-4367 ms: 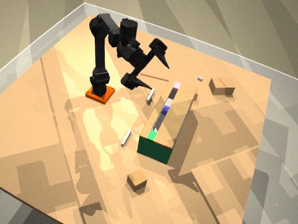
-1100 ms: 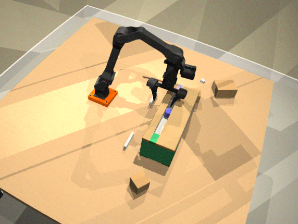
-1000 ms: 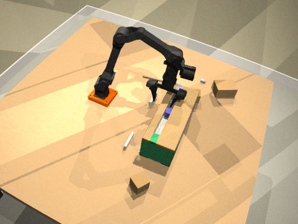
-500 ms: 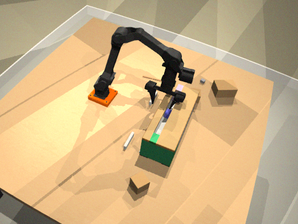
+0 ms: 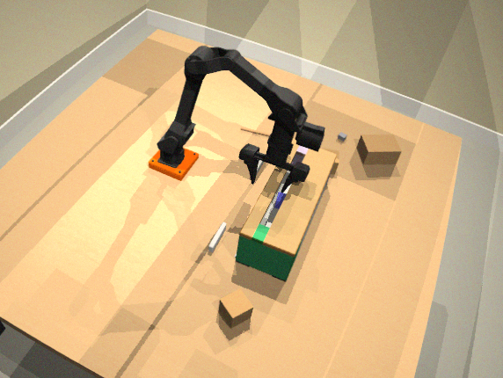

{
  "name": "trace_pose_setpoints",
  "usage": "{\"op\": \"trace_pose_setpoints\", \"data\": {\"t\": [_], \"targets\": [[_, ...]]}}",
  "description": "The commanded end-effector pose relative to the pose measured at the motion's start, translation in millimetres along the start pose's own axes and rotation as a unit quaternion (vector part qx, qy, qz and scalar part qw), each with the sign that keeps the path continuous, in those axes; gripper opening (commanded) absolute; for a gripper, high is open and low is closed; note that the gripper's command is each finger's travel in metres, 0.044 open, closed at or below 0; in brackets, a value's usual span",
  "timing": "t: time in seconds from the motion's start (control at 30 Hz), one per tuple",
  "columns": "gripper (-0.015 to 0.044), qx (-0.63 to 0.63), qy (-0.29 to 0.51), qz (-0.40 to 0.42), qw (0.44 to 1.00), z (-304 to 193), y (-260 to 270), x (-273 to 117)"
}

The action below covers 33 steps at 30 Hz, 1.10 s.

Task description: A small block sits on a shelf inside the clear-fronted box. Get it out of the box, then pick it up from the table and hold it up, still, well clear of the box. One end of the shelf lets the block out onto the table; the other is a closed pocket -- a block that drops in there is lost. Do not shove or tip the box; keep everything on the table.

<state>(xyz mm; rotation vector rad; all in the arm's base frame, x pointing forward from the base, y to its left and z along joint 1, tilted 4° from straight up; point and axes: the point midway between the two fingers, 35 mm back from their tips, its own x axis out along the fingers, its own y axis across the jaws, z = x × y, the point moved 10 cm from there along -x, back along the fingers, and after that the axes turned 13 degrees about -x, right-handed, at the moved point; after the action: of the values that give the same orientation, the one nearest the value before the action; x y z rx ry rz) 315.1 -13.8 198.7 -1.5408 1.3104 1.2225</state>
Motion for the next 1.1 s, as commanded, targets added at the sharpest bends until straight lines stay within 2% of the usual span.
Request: {"op": "trace_pose_setpoints", "data": {"t": [0.0,0.6,1.07], "targets": [[0.04,-0.002,0.003,0.003,1.0,-9.9,3.2,5.1],[0.04,-0.002,0.005,0.003,1.0,-49.8,12.5,19.0],[0.04,-0.002,0.004,0.003,1.0,-36.2,10.5,14.4]]}}
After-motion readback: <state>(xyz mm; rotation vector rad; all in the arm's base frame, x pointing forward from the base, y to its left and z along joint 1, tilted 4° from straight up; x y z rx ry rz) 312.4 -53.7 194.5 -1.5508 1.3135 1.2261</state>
